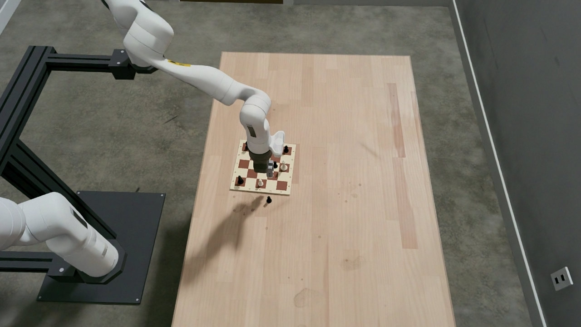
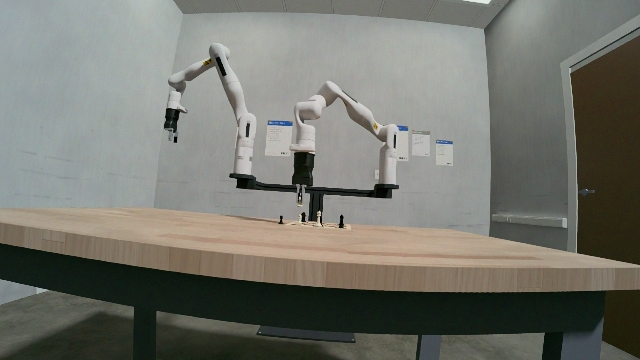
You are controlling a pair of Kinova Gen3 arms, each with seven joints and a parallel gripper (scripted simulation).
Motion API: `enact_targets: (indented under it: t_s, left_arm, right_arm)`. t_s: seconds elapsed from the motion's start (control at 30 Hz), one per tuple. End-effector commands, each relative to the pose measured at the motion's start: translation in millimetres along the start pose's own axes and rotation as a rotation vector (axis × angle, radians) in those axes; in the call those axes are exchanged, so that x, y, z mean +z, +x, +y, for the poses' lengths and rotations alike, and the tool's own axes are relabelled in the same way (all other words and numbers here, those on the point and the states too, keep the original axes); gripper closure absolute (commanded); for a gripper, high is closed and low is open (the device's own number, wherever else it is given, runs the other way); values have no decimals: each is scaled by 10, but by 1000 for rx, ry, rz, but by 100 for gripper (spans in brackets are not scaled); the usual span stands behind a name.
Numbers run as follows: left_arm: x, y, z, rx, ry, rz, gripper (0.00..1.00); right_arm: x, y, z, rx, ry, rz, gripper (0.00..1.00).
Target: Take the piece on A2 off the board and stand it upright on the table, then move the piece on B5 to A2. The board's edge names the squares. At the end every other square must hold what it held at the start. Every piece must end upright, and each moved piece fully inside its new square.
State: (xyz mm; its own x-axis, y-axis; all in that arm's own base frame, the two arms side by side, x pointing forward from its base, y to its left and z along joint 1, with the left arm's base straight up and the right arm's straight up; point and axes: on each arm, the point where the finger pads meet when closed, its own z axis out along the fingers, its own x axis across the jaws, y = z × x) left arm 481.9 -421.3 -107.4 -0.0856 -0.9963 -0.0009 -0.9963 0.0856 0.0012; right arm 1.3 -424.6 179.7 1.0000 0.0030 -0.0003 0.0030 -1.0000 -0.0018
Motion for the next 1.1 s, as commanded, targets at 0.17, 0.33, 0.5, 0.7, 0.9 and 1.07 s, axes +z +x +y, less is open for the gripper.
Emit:
enact_targets:
  t_s: [0.17, 0.33, 0.5, 0.7, 0.9, 1.07]
  left_arm:
    - [292, 13, -15, 0, 3, 2, 100]
    - [472, 14, -16, 0, 3, 2, 100]
    - [546, 14, -17, 0, 3, 2, 100]
    - [565, 14, -17, 0, 3, 2, 100]
    - [565, 14, -17, 0, 3, 2, 100]
    - [565, 14, -17, 0, 3, 2, 100]
  right_arm:
    - [-7, 0, 4, 0, -2, 0, 0]
    - [-7, 0, 4, 0, -2, 0, 0]
    - [-7, 0, 4, 0, -2, 0, 0]
    - [-7, 0, 4, 0, -2, 0, 0]
    - [-7, 0, 4, 0, -2, 0, 0]
    - [-7, 0, 4, 0, -2, 0, 0]
